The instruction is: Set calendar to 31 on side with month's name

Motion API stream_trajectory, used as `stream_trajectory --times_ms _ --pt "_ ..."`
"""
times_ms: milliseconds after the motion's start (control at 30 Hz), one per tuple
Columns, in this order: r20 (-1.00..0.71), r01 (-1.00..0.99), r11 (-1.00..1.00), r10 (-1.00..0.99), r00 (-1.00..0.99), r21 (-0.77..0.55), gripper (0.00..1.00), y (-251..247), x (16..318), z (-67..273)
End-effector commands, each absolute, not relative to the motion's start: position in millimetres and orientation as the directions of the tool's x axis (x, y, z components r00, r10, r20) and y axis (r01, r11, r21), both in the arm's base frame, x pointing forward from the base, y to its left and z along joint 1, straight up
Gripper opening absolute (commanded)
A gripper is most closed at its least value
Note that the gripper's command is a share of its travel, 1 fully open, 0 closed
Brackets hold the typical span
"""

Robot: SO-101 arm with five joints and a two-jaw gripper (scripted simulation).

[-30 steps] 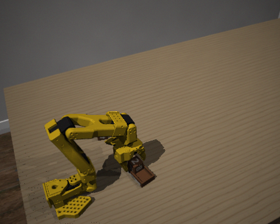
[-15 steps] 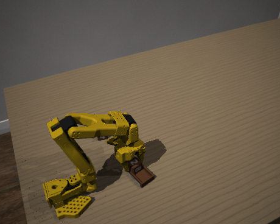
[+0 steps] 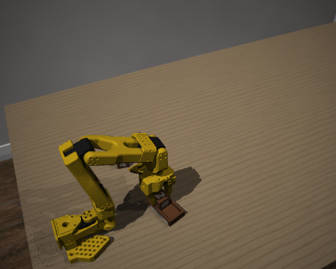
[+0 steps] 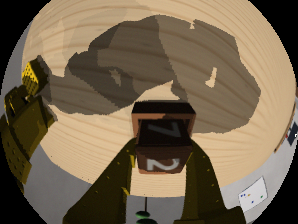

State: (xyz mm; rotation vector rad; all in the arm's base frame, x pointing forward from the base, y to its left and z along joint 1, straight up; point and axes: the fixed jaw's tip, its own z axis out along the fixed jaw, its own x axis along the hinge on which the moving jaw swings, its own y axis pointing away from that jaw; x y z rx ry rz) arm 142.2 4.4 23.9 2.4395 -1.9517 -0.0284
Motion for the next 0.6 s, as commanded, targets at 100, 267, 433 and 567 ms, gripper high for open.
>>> stream_trajectory --times_ms 100,267,433,567 --pt "0.003 -0.975 -0.221 -0.975 0.221 -0.018 0.16 5.4 150.7 27.7" --pt "0.003 -0.975 -0.221 -0.975 0.221 -0.018 0.15 5.4 150.7 27.7" --pt "0.003 -0.975 -0.221 -0.975 0.221 -0.018 0.07 5.4 150.7 27.7" --pt "0.003 -0.975 -0.221 -0.975 0.221 -0.018 0.01 5.4 150.7 27.7"
